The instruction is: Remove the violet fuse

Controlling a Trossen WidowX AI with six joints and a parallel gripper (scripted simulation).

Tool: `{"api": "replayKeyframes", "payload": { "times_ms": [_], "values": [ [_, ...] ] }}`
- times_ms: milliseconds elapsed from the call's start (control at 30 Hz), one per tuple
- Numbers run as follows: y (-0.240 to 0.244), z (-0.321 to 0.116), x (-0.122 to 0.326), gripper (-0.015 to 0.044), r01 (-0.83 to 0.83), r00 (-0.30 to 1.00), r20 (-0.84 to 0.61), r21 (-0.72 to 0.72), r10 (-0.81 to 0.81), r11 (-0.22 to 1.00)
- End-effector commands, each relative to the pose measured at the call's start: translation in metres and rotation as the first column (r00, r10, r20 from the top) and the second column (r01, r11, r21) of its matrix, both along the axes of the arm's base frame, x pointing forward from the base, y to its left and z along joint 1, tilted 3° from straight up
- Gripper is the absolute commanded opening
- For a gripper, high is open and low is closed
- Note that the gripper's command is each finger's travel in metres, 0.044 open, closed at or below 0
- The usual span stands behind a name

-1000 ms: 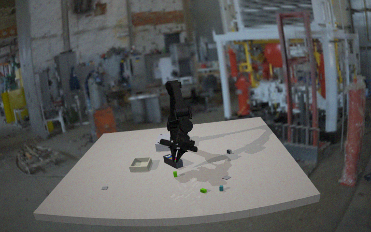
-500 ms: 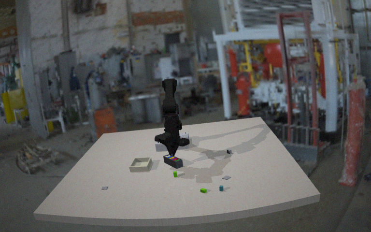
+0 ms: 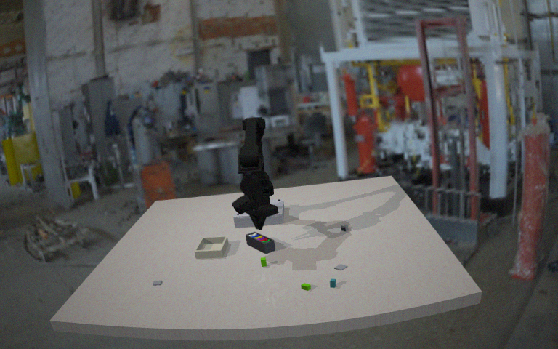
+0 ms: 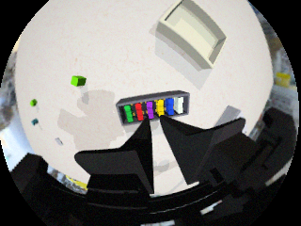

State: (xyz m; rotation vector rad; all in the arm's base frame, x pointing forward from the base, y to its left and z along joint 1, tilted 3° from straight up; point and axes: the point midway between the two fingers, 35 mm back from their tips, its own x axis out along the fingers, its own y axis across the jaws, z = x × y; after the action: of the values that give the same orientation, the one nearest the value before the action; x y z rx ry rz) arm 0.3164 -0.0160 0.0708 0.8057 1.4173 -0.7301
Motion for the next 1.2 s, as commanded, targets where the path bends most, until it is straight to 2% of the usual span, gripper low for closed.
{"api": "replayKeyframes", "payload": {
  "times_ms": [0, 1167],
  "values": [
    [0.001, -0.003, 0.0, 0.0066, 0.007, 1.0, 0.001, 0.007, -0.007, 1.0],
    [0.002, -0.03, 0.001, 0.0066, 0.007, 1.0, 0.001, 0.007, -0.007, 1.0]
  ]
}}
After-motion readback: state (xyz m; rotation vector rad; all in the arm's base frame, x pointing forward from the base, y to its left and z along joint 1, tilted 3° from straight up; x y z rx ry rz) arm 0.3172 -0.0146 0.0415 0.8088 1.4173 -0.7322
